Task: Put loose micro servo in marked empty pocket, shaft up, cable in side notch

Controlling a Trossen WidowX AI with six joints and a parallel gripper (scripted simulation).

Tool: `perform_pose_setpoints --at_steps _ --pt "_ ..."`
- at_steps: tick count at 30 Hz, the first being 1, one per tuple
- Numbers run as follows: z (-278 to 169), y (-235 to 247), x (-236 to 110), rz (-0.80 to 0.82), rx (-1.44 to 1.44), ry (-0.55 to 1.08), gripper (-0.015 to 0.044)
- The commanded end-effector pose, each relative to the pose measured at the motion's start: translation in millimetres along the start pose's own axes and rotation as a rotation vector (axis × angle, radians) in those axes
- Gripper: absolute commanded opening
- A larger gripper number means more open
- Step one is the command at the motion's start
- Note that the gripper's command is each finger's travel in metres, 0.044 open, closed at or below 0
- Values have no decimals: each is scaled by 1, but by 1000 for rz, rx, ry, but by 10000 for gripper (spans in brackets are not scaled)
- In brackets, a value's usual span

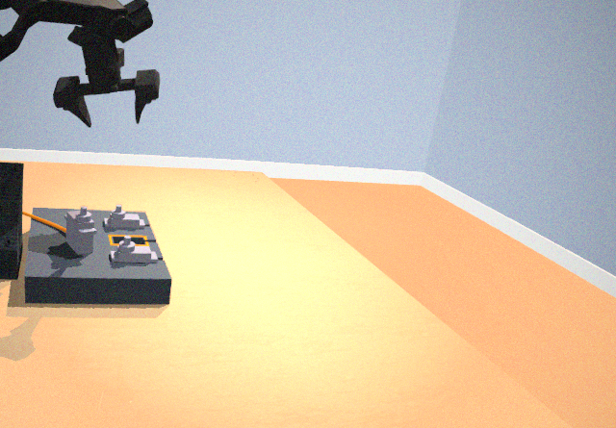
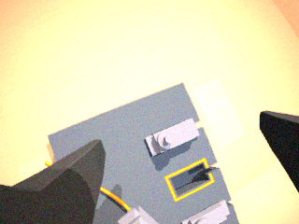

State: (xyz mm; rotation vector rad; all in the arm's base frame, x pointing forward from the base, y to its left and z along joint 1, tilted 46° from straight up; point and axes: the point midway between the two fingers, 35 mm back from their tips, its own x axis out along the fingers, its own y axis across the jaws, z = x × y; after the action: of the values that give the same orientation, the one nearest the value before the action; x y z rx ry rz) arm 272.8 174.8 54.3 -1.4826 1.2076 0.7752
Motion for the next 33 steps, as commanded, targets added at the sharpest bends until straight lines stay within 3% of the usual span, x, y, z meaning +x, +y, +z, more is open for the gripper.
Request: perform_pose_setpoints --at_steps 1,20,33 --pt "-21 10 11 39 -77 85 440" --pt "-121 45 33 319 -504 433 440" --pt "-137 51 49 344 -536 452 440"
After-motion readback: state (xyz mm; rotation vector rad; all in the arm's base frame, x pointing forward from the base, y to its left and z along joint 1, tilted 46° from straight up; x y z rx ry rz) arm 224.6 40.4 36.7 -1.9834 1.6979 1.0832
